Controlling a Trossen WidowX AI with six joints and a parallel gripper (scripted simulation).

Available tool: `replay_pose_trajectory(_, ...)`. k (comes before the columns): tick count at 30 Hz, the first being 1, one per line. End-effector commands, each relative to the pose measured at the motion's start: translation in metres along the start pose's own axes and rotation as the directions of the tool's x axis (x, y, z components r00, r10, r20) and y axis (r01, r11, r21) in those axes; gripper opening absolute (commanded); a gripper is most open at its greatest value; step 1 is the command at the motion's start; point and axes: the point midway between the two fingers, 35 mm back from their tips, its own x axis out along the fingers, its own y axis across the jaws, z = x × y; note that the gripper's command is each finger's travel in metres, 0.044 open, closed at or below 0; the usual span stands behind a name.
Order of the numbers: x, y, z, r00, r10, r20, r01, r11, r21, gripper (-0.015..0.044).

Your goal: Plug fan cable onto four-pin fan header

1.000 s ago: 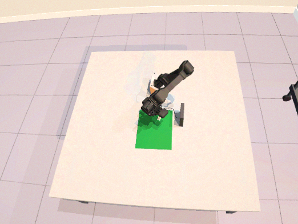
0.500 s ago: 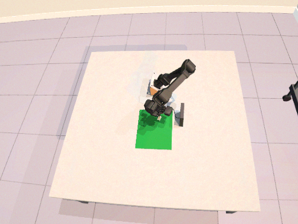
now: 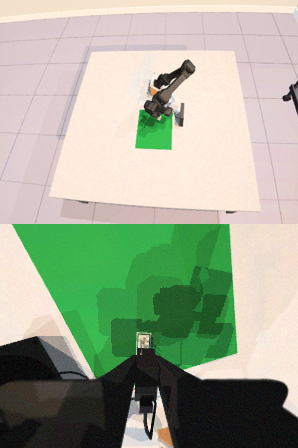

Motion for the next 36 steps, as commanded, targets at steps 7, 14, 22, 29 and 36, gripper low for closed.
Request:
replay_pose_trajectory(7,-0.001,0.001,0.002,1.000,0.004,0.002,-0.004,1.000,-0.007,0.0000)
replay_pose_trajectory(14,0.021,0.002,0.003,1.000,0.005,0.002,-0.005,1.000,-0.005,0.0000)
replay_pose_trajectory(22,0.021,0.002,0.003,1.000,0.005,0.002,-0.005,1.000,-0.005,0.0000)
replay_pose_trajectory(29,0.022,0.002,0.003,1.000,0.005,0.002,-0.005,1.000,-0.004,0.0000)
replay_pose_trajectory(36,0.023,0.001,0.002,1.000,0.005,0.002,-0.005,1.000,0.002,0.0000)
